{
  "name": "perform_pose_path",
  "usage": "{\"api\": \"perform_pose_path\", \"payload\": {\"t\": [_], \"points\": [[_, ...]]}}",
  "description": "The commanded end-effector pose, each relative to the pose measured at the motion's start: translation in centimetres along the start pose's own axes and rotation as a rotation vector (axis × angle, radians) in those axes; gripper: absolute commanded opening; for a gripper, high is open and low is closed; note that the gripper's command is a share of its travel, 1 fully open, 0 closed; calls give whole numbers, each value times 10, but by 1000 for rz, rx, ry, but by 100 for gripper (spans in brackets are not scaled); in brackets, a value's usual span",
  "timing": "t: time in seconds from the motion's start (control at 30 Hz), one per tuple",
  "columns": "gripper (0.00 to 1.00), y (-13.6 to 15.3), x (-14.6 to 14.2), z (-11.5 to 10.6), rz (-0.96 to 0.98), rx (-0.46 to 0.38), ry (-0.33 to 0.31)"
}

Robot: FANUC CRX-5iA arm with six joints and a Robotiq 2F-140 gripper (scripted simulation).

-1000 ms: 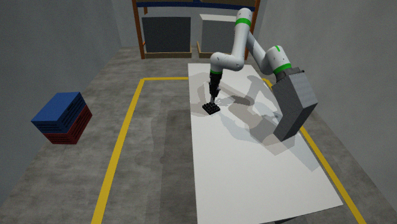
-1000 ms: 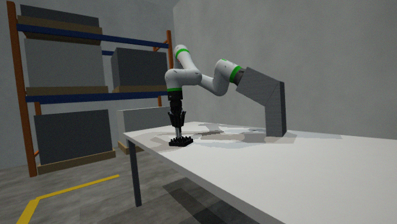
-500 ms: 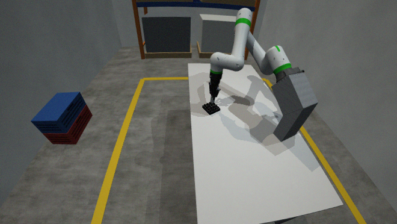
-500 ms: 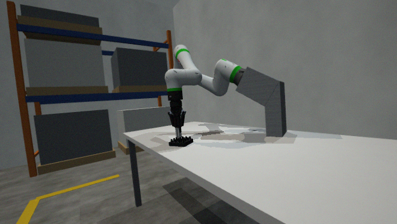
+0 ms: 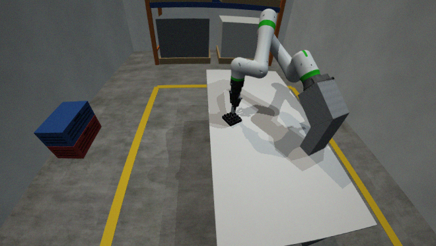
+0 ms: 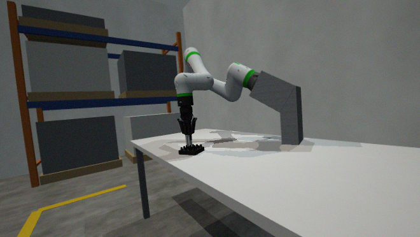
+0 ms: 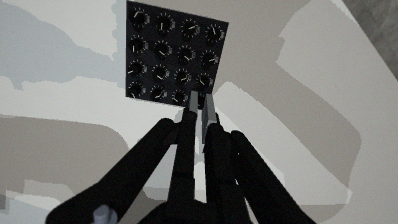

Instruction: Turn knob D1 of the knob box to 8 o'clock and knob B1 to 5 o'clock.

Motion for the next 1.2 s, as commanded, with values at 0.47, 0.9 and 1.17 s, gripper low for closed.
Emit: {"api": "perform_pose_path", "payload": {"t": [0.47, 0.9, 1.17], "points": [[5, 0, 0, 0, -164, 0, 0], [5, 0, 0, 0, -402, 0, 0], [5, 0, 0, 0, -575, 0, 0]]}}
Point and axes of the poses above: the point where the finger pads meet when closed, its own z axis out along the fingers, its own x axis across the jaws, y = z × x, the point moved 9 cm from there along -z, back along the fingers, and after that the axes turned 9 degrees about z, right-handed, at the moved point
